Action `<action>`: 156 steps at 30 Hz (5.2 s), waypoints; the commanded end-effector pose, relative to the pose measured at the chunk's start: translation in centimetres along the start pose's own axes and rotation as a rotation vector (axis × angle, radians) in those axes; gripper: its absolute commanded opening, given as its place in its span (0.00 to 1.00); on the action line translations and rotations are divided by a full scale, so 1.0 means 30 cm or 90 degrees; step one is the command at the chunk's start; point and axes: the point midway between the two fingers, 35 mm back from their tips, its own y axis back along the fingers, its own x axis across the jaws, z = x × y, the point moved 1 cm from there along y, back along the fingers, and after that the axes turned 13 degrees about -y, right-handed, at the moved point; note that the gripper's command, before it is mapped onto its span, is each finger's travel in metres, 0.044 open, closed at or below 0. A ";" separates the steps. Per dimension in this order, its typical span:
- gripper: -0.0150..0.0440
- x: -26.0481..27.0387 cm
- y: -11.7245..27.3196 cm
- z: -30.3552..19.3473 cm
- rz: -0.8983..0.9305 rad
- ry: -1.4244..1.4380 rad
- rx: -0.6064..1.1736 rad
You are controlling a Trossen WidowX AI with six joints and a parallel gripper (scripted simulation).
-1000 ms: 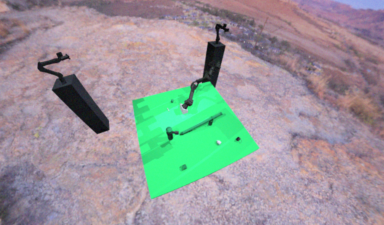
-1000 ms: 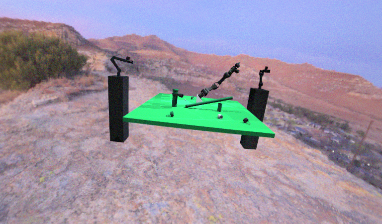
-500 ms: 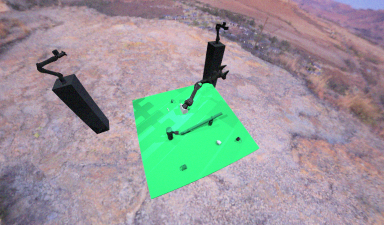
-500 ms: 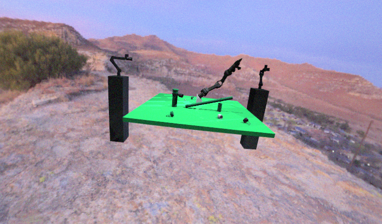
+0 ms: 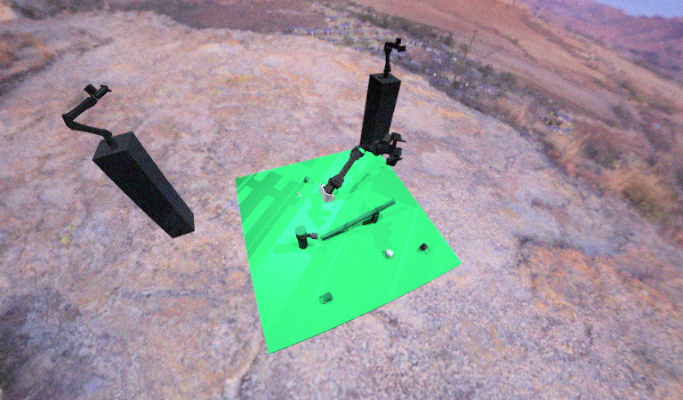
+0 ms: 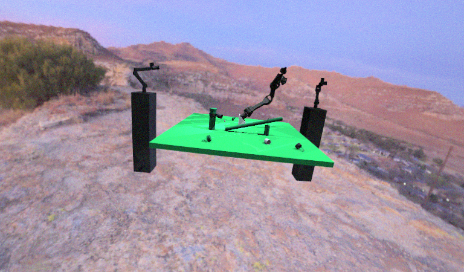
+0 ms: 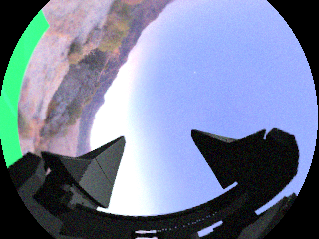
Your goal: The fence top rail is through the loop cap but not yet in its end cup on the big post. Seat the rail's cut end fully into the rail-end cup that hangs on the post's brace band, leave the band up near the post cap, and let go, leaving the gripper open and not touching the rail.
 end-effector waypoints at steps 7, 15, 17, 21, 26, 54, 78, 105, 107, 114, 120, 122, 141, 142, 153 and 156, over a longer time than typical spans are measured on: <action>1.00 0.340 -0.040 -0.345 0.225 -0.110 0.167; 1.00 0.636 0.068 -0.607 0.418 -0.285 0.347; 1.00 0.708 0.115 -0.665 0.464 -0.339 0.400; 1.00 0.848 0.237 -0.762 0.555 -0.473 0.523; 1.00 0.993 0.416 -0.836 0.647 -0.667 0.699; 1.00 1.216 0.696 -1.059 0.891 -0.735 0.749; 1.00 1.334 0.756 -1.314 1.036 -0.360 0.413; 1.00 1.495 0.830 -1.283 1.036 -0.360 0.412; 1.00 1.506 0.832 -1.283 1.036 -0.360 0.412; 1.00 1.544 0.836 -1.283 1.035 -0.360 0.412; 1.00 1.576 0.841 -1.282 1.035 -0.360 0.411; 1.00 1.587 0.842 -1.282 1.035 -0.360 0.411; 0.96 1.664 0.856 -1.276 1.035 -0.361 0.410; 0.91 1.664 0.856 -1.276 1.035 -0.361 0.410; 0.42 1.664 0.856 -1.276 1.035 -0.361 0.410; 0.39 1.664 0.856 -1.276 1.035 -0.361 0.410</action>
